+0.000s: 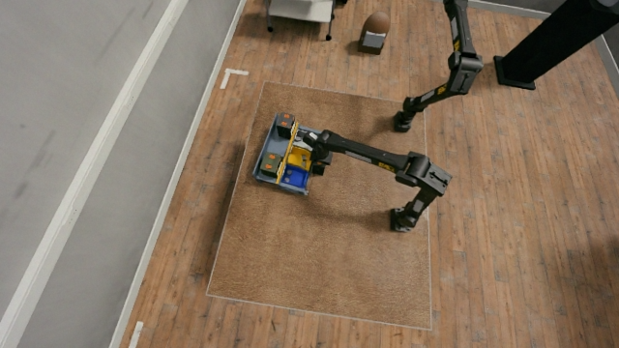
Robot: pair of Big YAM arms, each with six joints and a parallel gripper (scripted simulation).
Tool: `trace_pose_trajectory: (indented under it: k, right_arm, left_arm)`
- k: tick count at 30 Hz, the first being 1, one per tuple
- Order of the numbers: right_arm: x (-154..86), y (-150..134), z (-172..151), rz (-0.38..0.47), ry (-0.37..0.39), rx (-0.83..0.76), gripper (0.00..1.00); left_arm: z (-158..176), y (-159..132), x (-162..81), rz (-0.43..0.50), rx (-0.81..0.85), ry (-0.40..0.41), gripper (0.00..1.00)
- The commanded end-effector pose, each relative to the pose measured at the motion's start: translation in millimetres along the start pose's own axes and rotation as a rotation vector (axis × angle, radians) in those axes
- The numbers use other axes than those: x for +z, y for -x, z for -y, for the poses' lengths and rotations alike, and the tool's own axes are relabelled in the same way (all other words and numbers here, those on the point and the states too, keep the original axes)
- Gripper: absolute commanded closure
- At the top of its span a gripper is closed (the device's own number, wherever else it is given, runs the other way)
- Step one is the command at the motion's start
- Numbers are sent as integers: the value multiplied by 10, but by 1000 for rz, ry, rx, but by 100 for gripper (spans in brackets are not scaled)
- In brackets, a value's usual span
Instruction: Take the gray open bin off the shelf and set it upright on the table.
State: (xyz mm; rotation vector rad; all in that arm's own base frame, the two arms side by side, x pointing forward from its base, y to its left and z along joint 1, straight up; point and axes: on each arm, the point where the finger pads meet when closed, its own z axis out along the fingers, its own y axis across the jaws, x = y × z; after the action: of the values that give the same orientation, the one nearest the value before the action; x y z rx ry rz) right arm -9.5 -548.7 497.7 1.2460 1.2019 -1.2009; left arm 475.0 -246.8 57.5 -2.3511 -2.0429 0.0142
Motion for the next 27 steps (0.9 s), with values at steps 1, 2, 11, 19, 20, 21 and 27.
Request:
trace_pose_trajectory:
  k: [1, 2, 11, 19, 20, 21, 27]
  right_arm:
    - [-40, 28, 44, 20, -6, -17, 0]
    - [-40, 28, 44, 20, -6, -17, 0]
    - [-40, 28, 44, 20, -6, -17, 0]
    - [-40, 28, 44, 20, -6, -17, 0]
    - [-40, 28, 44, 20, -6, -17, 0]
    - [-40, 28, 44, 20, -6, -17, 0]
    - [-40, 28, 44, 20, -6, -17, 0]
  left_arm:
    - [-210, 95, -678, 47, 12, 139, 100]
    - [-210, 95, -678, 47, 12, 139, 100]
    - [-225, 143, -741, 54, 19, 155, 100]
    - [-246, 145, -791, 59, 18, 166, 100]
    - [-246, 145, -791, 59, 18, 166, 100]
    - [-246, 145, -791, 59, 18, 166, 100]
    - [-246, 159, -799, 61, 20, 168, 100]
